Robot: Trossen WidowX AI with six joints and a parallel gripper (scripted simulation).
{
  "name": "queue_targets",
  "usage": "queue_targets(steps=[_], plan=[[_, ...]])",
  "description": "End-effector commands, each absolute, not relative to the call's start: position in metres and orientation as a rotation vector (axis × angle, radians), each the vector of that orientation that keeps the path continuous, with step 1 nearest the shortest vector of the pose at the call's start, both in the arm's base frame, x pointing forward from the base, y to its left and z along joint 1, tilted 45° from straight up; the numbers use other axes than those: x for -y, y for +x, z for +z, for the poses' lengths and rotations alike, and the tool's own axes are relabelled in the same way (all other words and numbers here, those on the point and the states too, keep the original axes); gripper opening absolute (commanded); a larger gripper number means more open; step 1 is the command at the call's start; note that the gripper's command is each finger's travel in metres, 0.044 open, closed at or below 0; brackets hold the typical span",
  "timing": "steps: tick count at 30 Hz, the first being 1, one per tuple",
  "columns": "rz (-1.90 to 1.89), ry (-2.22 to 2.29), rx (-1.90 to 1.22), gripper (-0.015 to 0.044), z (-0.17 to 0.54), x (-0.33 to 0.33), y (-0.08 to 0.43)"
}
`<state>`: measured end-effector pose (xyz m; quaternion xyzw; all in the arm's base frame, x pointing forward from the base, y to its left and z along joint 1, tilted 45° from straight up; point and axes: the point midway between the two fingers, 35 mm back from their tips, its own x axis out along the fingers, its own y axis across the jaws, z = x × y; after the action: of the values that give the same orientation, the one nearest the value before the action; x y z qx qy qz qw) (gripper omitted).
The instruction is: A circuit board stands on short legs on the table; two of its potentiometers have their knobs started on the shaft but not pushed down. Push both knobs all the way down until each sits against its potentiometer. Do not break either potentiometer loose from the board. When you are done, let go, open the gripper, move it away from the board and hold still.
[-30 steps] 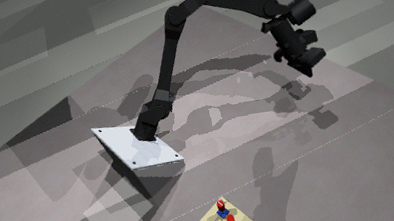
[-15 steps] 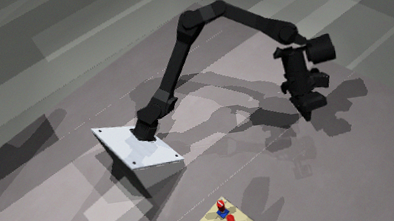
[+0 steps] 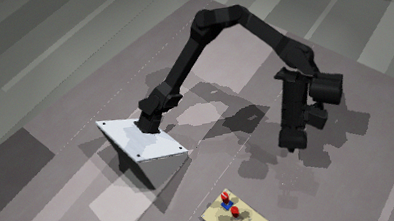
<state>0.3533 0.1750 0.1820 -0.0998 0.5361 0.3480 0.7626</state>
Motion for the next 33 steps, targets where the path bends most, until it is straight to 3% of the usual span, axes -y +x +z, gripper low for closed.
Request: queue_targets(steps=[1, 26, 33], plan=[[0.725, -0.136, -1.26, 0.0, 0.161, -0.147, 0.36], [0.554, 0.618, -1.635, 0.0, 0.067, 0.007, 0.346], [0.545, 0.672, -1.642, 0.0, 0.062, 0.014, 0.343]])
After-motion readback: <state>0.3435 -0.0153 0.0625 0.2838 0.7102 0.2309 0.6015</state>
